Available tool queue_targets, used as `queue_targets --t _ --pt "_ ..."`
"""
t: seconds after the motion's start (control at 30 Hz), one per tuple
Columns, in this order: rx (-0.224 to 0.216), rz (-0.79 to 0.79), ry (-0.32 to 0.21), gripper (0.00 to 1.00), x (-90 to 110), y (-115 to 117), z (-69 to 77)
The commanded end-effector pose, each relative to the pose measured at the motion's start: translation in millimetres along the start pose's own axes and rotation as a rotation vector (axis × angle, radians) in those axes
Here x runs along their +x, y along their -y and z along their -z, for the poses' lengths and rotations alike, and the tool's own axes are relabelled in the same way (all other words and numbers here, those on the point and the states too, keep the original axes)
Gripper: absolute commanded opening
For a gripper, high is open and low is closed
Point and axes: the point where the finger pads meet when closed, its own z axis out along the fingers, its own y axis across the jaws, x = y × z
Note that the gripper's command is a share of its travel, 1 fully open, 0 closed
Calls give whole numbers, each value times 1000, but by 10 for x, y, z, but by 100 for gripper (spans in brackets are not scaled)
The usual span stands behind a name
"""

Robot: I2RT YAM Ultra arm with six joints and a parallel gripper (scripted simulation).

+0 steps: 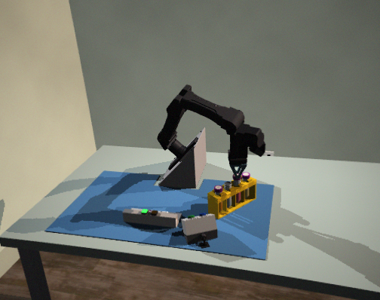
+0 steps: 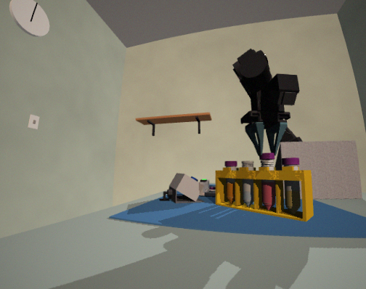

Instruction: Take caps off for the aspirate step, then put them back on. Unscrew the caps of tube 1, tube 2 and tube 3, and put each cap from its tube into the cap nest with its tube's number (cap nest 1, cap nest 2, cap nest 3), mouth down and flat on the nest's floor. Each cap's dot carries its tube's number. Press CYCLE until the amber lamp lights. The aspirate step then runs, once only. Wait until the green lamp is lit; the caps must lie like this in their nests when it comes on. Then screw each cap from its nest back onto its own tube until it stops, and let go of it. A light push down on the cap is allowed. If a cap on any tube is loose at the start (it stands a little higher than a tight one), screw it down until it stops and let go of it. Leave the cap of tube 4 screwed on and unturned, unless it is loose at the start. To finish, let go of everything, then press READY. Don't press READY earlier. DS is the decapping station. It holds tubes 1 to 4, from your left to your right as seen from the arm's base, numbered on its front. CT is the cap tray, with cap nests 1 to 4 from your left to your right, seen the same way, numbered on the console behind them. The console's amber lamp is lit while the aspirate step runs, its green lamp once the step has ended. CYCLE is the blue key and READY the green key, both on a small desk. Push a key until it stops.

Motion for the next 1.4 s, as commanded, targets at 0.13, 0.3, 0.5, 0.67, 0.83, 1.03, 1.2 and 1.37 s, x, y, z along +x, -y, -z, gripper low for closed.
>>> queue_targets --t 0.13,0.3,0.5,0.67,0.83,1.03,1.2,1.37 --pt "13 -2 12 0 -16 19 59" --pt "13 -2 12 0 -17 20 59" --pt "13 -2 12 0 -19 21 59" --pt "13 -2 12 0 -20 22 59" --pt "13 -2 12 0 -22 23 59" --pt "13 -2 12 0 -25 27 59" --pt "13 -2 12 0 -28 32 45" --pt "13 -2 12 0 -30 35 30"
